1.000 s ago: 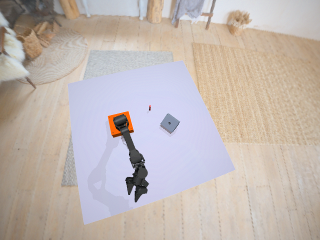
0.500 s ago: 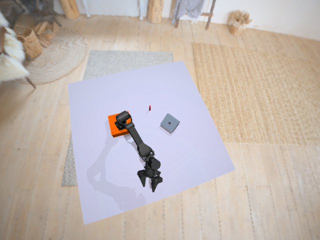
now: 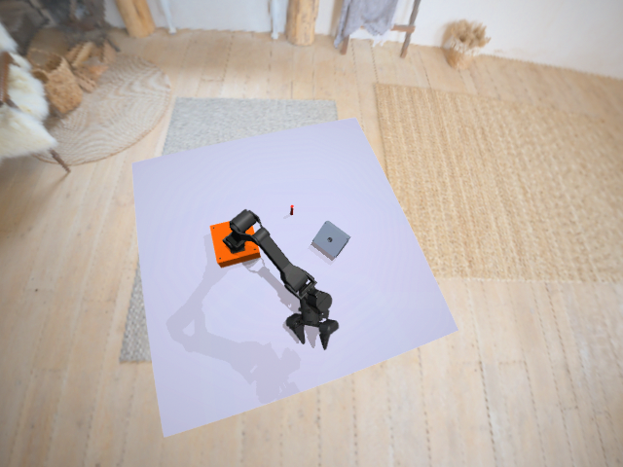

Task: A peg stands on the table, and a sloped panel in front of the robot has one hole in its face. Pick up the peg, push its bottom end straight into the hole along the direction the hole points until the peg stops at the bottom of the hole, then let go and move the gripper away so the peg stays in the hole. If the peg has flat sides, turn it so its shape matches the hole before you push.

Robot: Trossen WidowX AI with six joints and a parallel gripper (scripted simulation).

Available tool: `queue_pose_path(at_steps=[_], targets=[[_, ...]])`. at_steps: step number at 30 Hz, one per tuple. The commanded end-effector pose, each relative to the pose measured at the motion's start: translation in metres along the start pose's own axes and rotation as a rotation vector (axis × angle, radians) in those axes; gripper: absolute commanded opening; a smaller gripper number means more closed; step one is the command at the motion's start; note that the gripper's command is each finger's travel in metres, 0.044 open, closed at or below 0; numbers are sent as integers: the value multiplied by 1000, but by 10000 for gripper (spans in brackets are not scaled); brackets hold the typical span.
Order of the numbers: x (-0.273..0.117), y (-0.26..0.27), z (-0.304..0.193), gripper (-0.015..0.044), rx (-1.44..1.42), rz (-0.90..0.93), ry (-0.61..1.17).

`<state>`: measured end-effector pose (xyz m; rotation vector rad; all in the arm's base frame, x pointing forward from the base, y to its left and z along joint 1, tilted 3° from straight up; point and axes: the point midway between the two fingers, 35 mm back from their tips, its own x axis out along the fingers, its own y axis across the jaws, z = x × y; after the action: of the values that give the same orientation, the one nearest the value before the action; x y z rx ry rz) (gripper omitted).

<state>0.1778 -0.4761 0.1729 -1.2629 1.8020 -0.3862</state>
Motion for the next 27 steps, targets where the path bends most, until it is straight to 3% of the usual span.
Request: queue_pose_path(at_steps=[1, 27], targets=[[-13, -4, 23, 440, -44, -10, -61], [-115, -7, 167, 440, -377, -79, -439]])
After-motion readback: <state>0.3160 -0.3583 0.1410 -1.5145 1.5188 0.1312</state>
